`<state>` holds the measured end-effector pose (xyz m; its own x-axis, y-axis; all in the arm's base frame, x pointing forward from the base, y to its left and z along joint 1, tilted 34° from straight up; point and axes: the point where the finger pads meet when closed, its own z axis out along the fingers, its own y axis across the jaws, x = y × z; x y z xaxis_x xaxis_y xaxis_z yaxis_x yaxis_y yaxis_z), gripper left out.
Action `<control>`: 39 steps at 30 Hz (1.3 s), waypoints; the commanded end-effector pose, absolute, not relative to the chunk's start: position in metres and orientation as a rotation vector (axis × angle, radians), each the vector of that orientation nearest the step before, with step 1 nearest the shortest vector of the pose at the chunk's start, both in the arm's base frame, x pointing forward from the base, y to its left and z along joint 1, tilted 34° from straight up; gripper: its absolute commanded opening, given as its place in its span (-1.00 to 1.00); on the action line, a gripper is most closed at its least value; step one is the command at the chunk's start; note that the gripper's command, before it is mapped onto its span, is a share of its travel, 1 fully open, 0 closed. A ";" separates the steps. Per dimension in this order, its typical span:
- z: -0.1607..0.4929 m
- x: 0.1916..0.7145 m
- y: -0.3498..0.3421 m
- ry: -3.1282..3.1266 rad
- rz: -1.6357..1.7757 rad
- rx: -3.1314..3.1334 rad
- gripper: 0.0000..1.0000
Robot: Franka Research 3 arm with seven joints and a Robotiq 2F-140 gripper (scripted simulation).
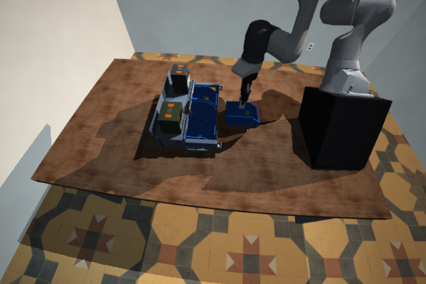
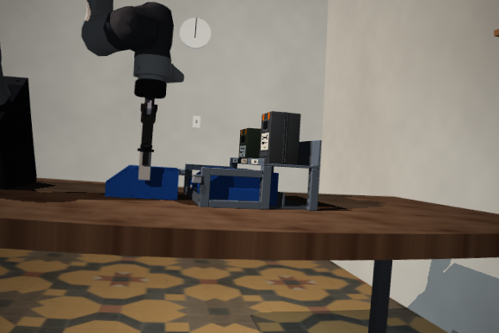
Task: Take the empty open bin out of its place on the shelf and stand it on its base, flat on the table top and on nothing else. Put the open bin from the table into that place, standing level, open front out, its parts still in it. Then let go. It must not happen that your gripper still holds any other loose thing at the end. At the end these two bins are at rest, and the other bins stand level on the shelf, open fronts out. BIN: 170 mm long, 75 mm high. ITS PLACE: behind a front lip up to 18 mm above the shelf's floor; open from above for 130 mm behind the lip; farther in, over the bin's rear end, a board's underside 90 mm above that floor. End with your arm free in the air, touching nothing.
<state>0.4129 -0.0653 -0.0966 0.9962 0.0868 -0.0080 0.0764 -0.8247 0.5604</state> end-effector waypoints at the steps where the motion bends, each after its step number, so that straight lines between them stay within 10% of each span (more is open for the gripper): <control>1: -0.095 0.414 -0.063 0.104 0.028 2.546 -0.69; 39: -0.058 0.412 -0.038 0.104 0.028 2.546 -0.69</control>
<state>0.4164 -0.0365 -0.0620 0.9960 0.0891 0.0067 0.0706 -0.8311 0.5516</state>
